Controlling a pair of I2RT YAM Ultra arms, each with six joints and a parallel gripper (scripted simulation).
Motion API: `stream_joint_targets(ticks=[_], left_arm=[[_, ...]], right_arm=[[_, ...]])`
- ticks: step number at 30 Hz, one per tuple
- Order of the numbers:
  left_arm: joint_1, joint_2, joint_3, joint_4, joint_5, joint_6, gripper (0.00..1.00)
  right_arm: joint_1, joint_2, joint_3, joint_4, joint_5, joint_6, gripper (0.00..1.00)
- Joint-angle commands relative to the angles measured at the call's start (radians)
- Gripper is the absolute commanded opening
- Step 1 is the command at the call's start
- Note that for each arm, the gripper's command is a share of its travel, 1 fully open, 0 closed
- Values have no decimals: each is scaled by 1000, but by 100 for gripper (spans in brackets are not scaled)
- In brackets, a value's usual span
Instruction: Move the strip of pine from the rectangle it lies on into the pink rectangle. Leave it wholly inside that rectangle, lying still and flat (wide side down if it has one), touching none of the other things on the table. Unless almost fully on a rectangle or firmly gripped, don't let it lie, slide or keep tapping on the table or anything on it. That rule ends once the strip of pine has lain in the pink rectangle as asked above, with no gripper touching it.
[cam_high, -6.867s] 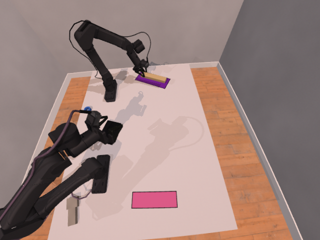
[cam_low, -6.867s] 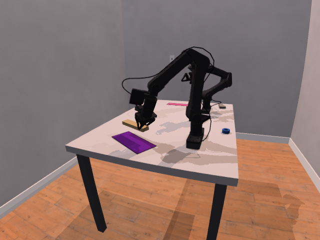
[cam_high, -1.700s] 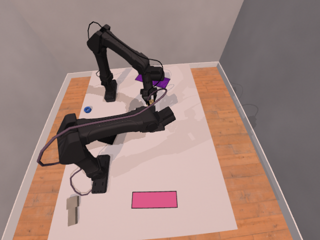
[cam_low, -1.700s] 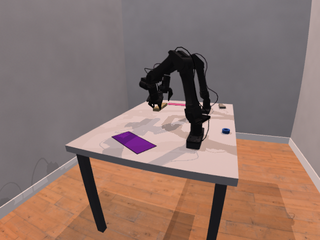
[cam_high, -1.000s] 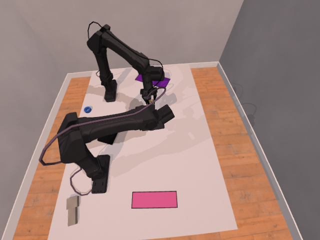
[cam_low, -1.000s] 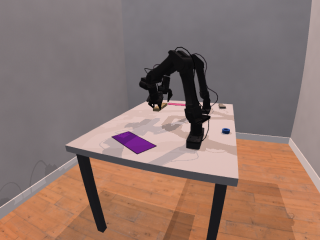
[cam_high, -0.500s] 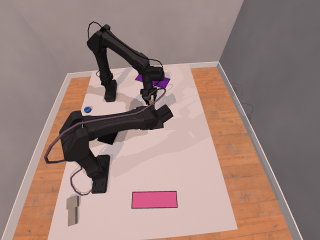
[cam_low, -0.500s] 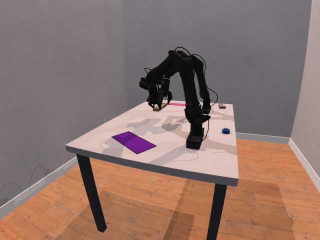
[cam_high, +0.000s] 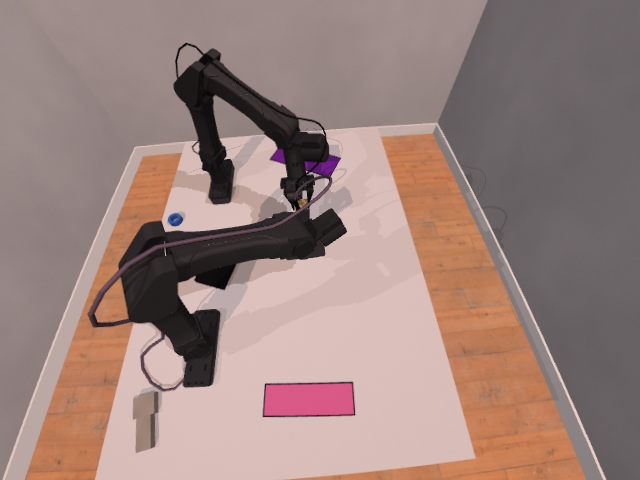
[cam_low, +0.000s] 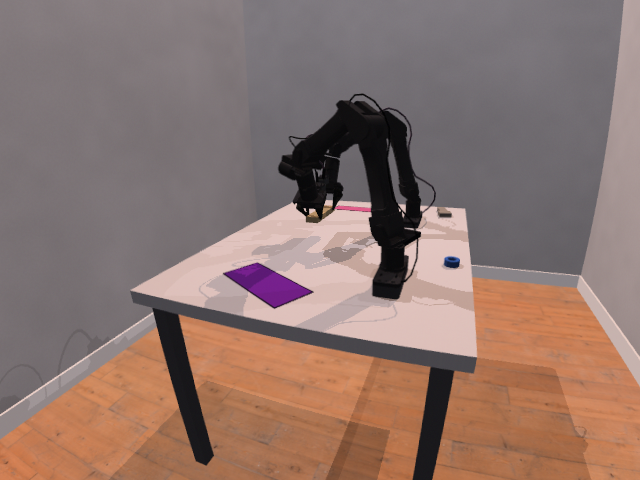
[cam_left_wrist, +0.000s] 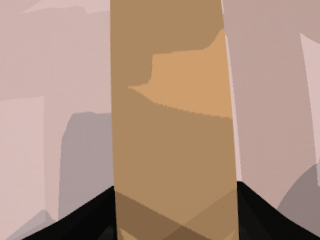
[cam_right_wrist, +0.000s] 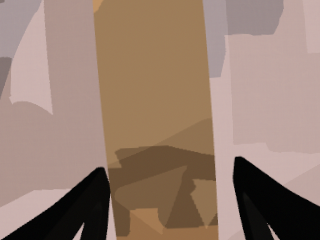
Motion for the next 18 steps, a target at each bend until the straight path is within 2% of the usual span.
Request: stream_joint_targets(ticks=[1, 3, 4, 8, 17, 18], left_arm=[[0, -7, 20, 0, 30, -2, 40], [0, -7, 20, 0, 30, -2, 40], [0, -7, 20, 0, 30, -2, 40], [0, -7, 20, 0, 30, -2, 40], [-1, -7, 20, 0, 30, -2, 40], [-1, -7, 20, 0, 30, -2, 40]], right_arm=[[3, -3, -1, 6, -10, 2, 56], [3, -3, -1, 6, -10, 2, 56], [3, -3, -1, 6, -10, 2, 51], [3, -3, -1, 6, -10, 2, 51], [3, -3, -1, 5, -10, 2, 39], [3, -3, -1, 5, -10, 2, 27]])
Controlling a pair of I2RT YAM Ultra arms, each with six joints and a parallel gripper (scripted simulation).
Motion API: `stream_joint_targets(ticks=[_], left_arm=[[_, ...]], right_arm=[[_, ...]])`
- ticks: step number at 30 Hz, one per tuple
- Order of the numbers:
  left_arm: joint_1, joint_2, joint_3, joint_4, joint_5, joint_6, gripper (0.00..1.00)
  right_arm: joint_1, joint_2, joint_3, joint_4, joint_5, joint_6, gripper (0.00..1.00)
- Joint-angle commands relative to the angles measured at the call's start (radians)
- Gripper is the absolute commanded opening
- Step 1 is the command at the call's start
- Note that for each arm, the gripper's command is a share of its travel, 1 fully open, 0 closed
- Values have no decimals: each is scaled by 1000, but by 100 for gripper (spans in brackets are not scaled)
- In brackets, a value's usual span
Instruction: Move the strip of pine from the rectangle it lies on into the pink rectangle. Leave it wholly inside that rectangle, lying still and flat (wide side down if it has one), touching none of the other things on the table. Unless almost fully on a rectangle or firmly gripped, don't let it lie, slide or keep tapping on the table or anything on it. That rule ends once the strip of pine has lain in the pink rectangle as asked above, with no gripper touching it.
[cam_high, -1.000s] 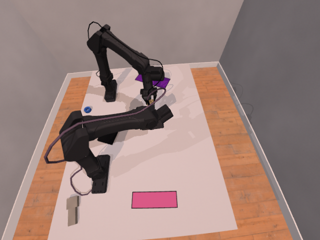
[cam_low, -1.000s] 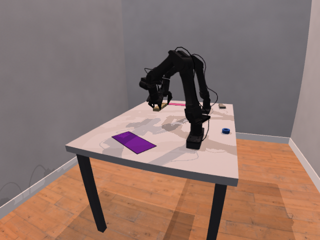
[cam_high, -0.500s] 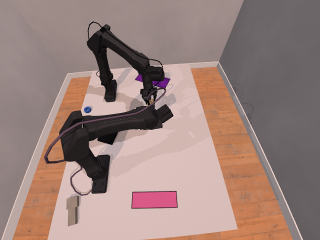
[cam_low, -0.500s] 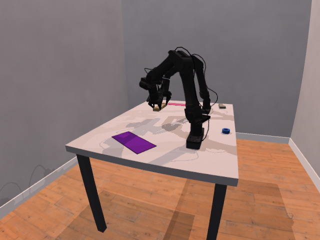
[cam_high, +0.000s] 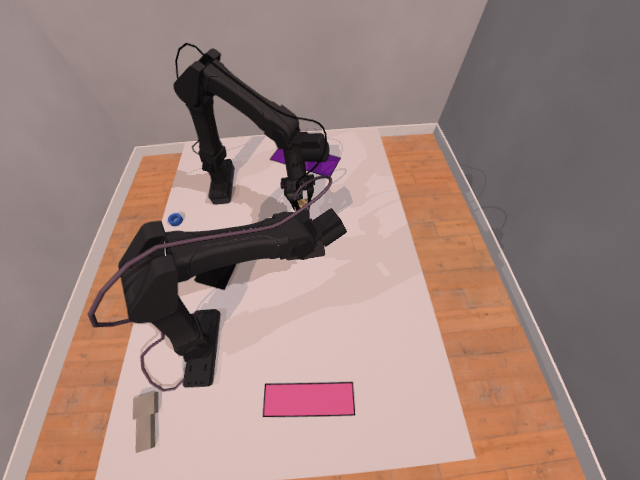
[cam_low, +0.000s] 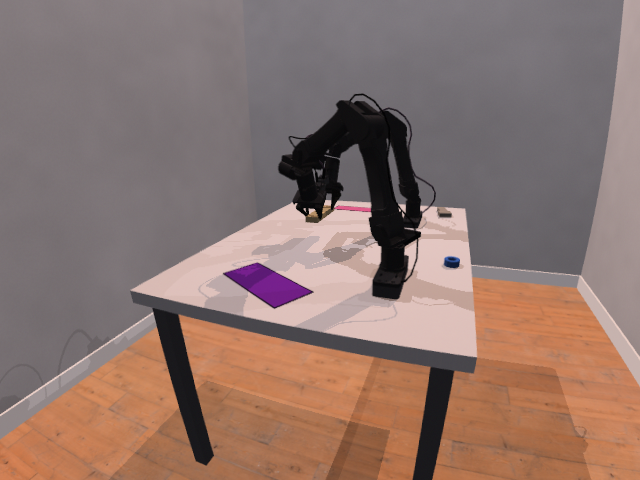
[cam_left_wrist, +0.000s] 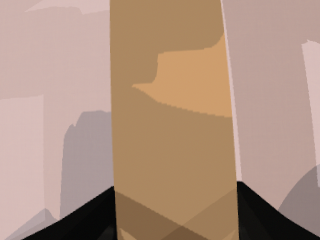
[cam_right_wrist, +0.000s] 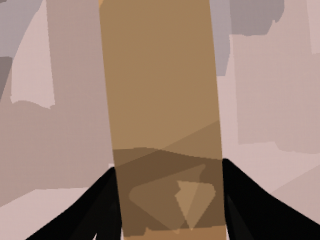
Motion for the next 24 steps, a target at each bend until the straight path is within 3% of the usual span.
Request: stream_joint_targets(ticks=[1, 2, 3, 5, 7, 8, 10, 20, 24], left_arm=[[-1, -7, 20, -4, 32, 6, 40], [-1, -7, 20, -4, 32, 6, 40], [-1, -7, 20, -4, 32, 6, 40], [-1, -7, 20, -4, 32, 6, 40], [-1, -7, 20, -4, 32, 6, 40], [-1, -7, 20, -4, 32, 6, 51], [2, -9, 20, -8, 33, 8, 72], [79, -100, 127, -223, 57, 88, 72], [82, -97, 129, -225, 47, 67, 72]], right_arm=[[3, -3, -1, 8, -9, 3, 16], [3, -3, -1, 8, -9, 3, 4], [3, -3, -1, 8, -9, 3, 0], [3, -3, -1, 8, -9, 3, 23], [3, -3, -1, 8, -9, 3, 23], [3, -3, -1, 8, -9, 3, 34], [3, -3, -1, 8, -9, 3, 39], [3, -3, -1, 8, -9, 3, 39], [3, -3, -1, 8, -9, 3, 39]])
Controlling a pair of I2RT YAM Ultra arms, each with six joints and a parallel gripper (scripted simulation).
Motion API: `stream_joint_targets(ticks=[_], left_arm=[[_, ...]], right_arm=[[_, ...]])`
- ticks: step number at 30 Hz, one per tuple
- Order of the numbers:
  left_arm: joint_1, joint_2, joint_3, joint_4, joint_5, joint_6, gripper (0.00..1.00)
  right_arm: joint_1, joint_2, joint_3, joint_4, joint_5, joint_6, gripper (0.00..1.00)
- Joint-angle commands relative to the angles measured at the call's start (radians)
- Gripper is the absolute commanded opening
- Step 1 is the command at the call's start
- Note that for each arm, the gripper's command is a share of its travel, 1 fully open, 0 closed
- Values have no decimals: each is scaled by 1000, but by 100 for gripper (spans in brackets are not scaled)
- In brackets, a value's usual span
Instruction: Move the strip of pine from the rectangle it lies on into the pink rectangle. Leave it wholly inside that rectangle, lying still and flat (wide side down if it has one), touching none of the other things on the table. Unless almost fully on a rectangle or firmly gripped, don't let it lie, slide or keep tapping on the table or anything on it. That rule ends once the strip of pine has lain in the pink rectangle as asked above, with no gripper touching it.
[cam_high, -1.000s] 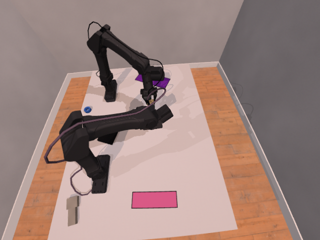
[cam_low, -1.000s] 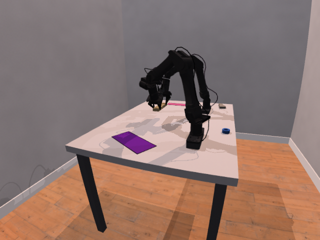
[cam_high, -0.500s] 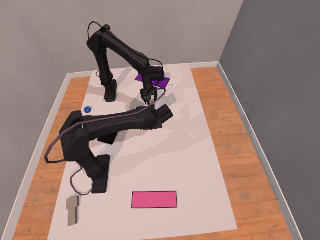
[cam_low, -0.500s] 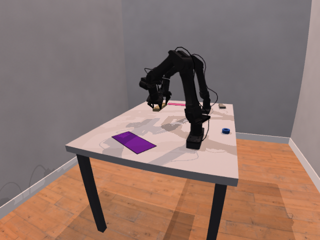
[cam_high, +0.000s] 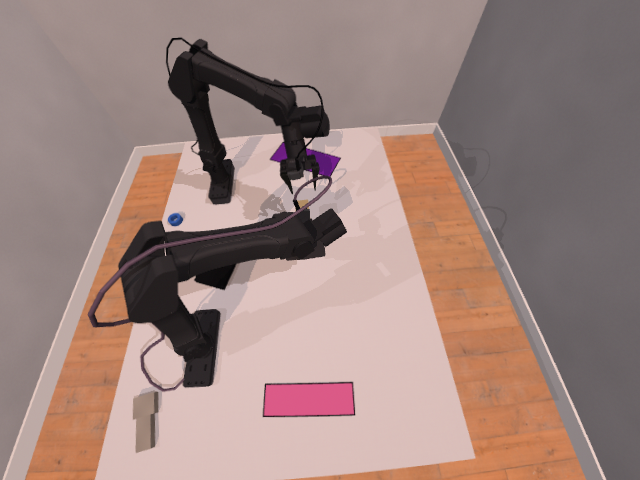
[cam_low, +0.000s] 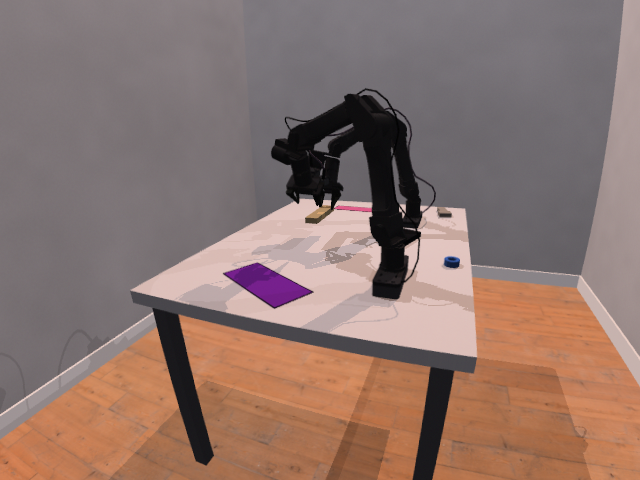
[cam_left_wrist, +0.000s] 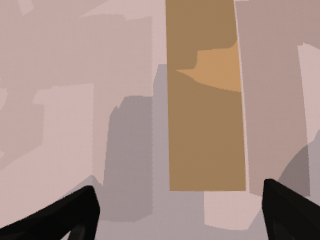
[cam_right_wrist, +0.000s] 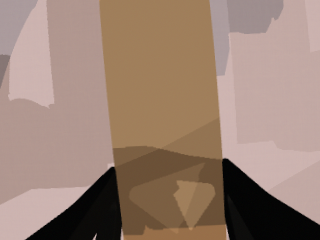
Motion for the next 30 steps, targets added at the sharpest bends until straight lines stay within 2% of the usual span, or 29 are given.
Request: stream_joint_targets(ticks=[1, 5, 9, 15, 17, 24, 30], left_arm=[[-11, -25, 17, -63, 17, -23, 72], [-26, -103, -32, -47, -6, -147, 72], [-51, -262, -114, -23, -15, -311, 72], [-102, -528, -259, 14, -39, -543, 72], [-102, -528, -259, 14, -39, -543, 72], [-156, -866, -439, 59, -64, -811, 72], [-182, -1145, -566, 88, -69, -983, 72]], right_arm=[[3, -3, -1, 8, -20, 3, 39], [2, -4, -13, 6, -30, -16, 39], [-39, -43, -56, -25, -38, -104, 39], [-207, -141, -205, -88, -40, -329, 39], [-207, -141, -205, -88, -40, -329, 39], [-500, -211, -312, -202, -12, -649, 39], [-769, -182, -299, -281, 30, -879, 39]])
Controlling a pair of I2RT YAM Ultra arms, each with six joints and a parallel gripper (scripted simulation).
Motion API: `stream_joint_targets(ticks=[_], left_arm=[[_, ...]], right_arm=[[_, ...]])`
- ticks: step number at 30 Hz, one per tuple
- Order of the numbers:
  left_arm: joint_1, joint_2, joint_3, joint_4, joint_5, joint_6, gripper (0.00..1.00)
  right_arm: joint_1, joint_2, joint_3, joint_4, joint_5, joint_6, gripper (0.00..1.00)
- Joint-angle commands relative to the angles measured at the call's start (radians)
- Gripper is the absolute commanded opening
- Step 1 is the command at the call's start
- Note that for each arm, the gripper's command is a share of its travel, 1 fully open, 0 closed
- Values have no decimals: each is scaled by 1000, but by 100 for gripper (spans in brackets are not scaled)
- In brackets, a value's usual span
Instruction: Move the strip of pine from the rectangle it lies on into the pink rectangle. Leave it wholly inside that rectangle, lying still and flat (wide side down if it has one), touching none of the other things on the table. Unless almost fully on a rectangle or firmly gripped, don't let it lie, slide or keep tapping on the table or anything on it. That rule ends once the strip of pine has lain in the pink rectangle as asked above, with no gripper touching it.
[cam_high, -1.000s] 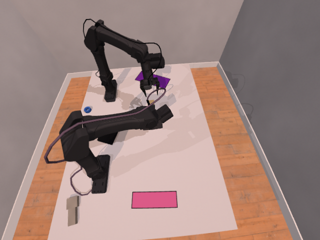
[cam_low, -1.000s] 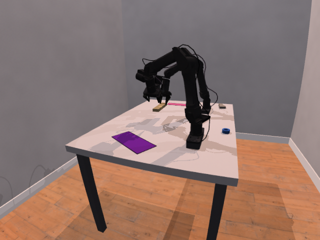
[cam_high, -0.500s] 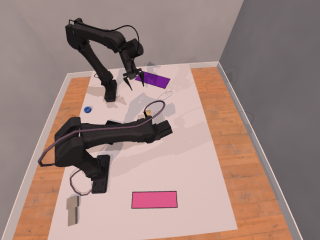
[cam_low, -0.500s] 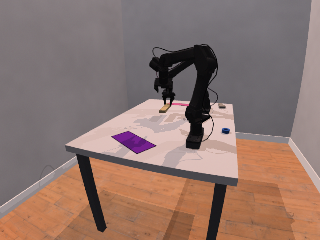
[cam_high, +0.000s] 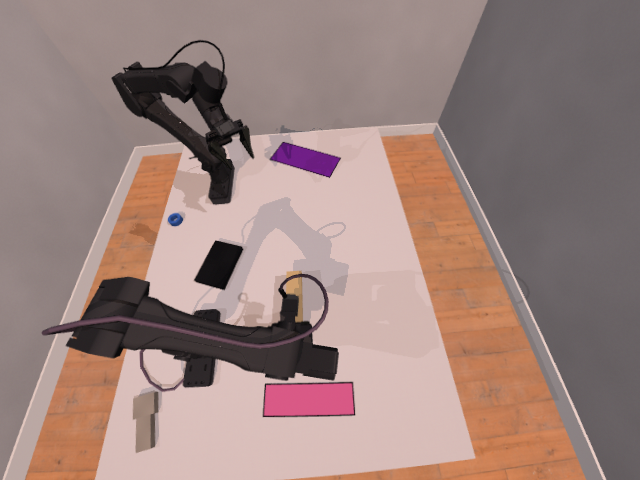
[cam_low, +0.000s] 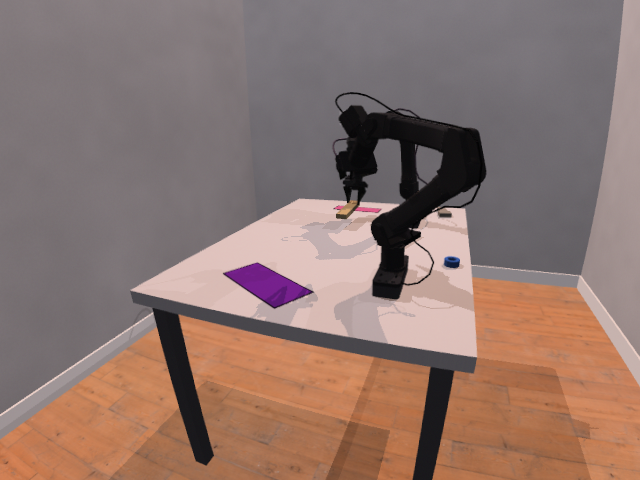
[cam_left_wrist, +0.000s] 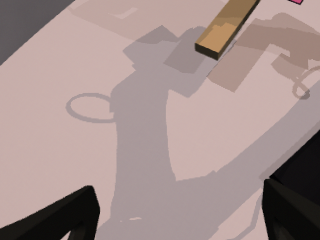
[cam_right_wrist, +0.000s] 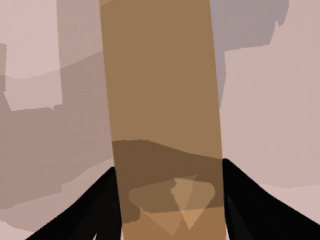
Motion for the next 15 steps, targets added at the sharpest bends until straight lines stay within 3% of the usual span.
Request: stream_joint_targets(ticks=[1, 8, 15], left_arm=[[-16, -141, -58, 36, -8, -153, 72], [-55, -274, -119, 53, -44, -238, 72], [-92, -310, -132, 58, -81, -256, 72]], right_arm=[[-115, 3, 11, -91, 8, -197, 39], [-236, 45, 46, -130, 19, -291, 39], [-264, 46, 46, -111, 3, -263, 39]])
